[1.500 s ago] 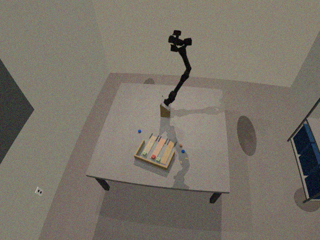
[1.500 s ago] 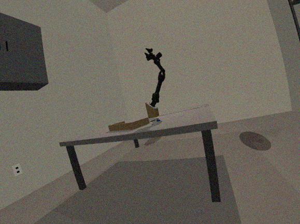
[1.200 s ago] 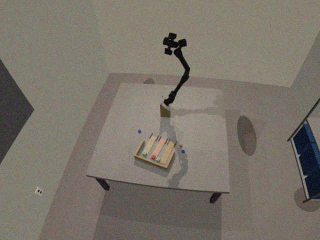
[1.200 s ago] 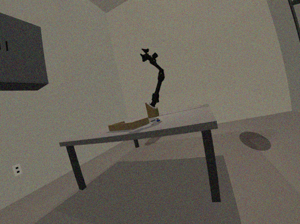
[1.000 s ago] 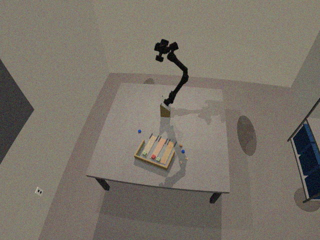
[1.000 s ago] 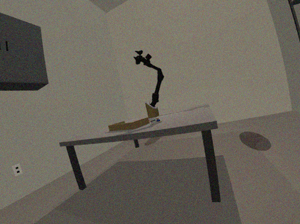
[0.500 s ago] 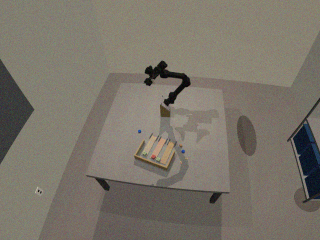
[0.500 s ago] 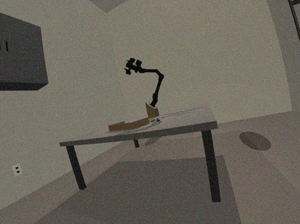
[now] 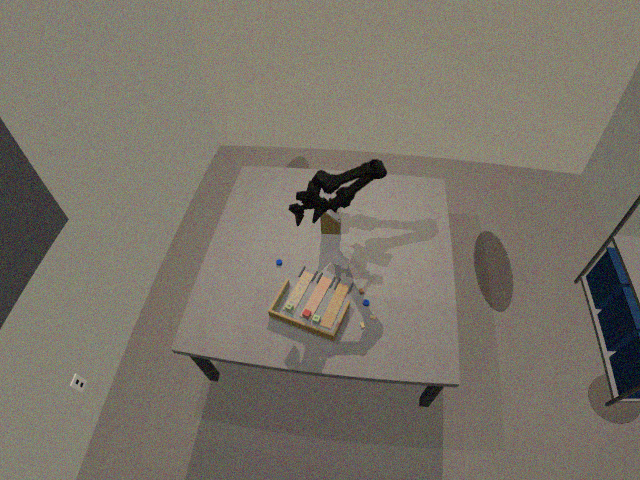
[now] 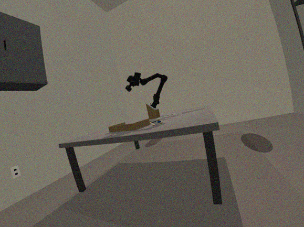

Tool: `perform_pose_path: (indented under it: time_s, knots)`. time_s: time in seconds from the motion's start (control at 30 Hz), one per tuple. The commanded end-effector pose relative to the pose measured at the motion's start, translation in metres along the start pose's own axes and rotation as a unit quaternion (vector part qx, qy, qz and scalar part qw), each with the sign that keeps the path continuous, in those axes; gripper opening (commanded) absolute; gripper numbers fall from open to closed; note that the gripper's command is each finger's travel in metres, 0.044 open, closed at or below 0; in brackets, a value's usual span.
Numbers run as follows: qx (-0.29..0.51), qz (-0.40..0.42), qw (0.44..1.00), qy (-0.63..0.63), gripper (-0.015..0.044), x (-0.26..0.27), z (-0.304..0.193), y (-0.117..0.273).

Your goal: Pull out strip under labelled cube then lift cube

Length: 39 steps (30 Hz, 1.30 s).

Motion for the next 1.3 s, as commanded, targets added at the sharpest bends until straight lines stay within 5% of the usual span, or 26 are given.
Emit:
perform_pose_path:
  time_s: [0.0, 0.27, 0.67, 1.17, 1.27]
  knots:
    - [0.053, -0.025, 0.995, 0.084, 0.0400, -0.031, -0.064, -0.016]
    - [0.159, -0.058, 0.960, 0.221, 0.0400, -0.088, -0.172, -0.014]
    - [0.163, -0.059, 0.959, 0.226, 0.0400, -0.090, -0.176, -0.013]
    - [0.355, -0.233, 0.884, 0.193, 0.0006, -0.156, -0.173, -0.090]
    - [0.403, -0.264, 0.858, 0.178, 0.0000, -0.170, -0.177, -0.097]
Point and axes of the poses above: the point midway between the two fingers, 35 mm back from their tips, its own y axis back along the fingers, its own x axis across the jaws, z = x × y, the point moved 1 cm from there along y, back along the fingers, and after that the axes turned 11 degrees about -y, right-handed, at the moved point
